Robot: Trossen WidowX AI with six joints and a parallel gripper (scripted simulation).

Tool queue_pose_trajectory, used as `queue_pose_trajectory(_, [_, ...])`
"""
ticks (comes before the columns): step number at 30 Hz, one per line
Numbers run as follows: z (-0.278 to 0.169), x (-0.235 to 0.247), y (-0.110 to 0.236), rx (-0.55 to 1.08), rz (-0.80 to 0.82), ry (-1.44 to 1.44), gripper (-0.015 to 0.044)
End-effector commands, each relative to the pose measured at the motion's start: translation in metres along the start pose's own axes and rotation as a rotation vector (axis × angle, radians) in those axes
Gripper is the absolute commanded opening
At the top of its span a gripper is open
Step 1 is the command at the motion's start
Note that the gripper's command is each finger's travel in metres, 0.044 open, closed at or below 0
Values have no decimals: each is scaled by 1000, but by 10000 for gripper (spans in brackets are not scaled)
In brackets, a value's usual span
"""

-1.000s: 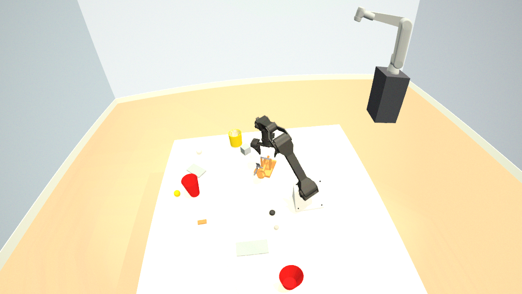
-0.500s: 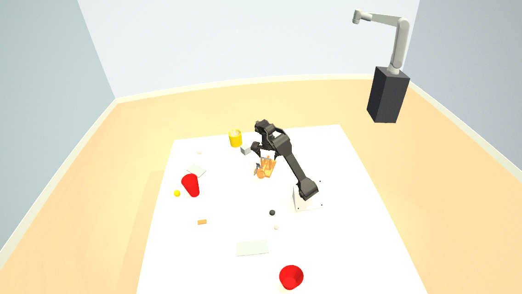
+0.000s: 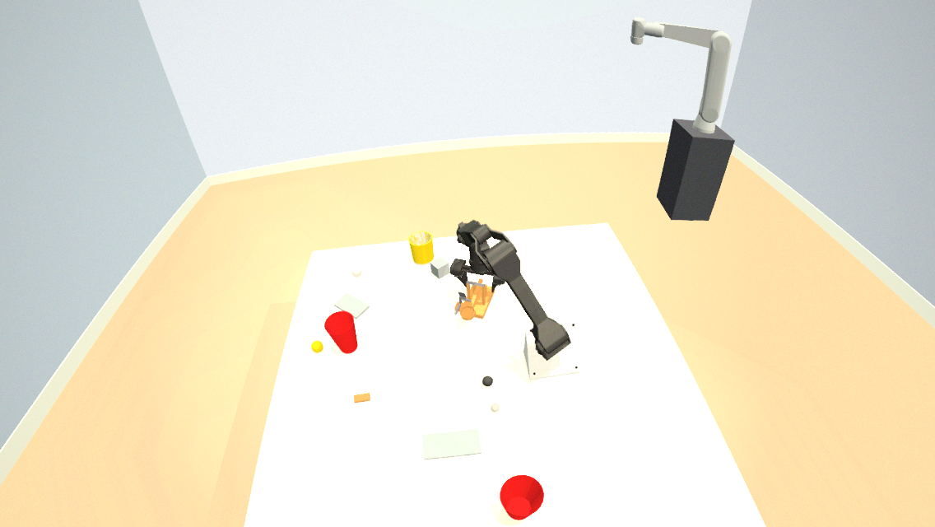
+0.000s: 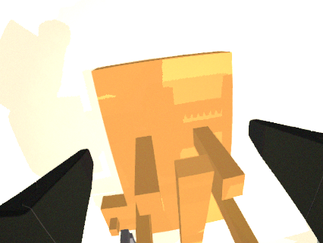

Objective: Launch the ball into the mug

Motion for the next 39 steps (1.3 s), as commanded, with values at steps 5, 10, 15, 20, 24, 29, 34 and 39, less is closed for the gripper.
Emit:
queue_pose_trajectory(5, [0, -1, -2, 3, -2, -1, 414])
queue_pose_trajectory(10, [0, -1, -2, 3, -2, -1, 282])
queue_pose_trajectory(15, [0, -1, -2, 3, -2, -1, 151])
queue_pose_trajectory(20, [0, -1, -2, 3, -2, -1, 98])
queue_pose_trajectory(24, [1, 0, 23, 3, -4, -2, 13])
queue_pose_trajectory(29, [0, -2, 48, 3, -6, -3, 0])
queue_pose_trajectory(34, [0, -2, 48, 3, -5, 81, 0])
queue_pose_trajectory(39, [1, -1, 47, 5, -5, 254, 0])
Point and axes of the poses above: the point midway between the two fingers, 35 mm back from their tips, its own y axis back along the fingers, its own x axis across the jaws, z = x × y, the point moved 1 cm from there along y, back along the fingers, and after that the axes turned 15 degrees about y, right-handed, at the moved point
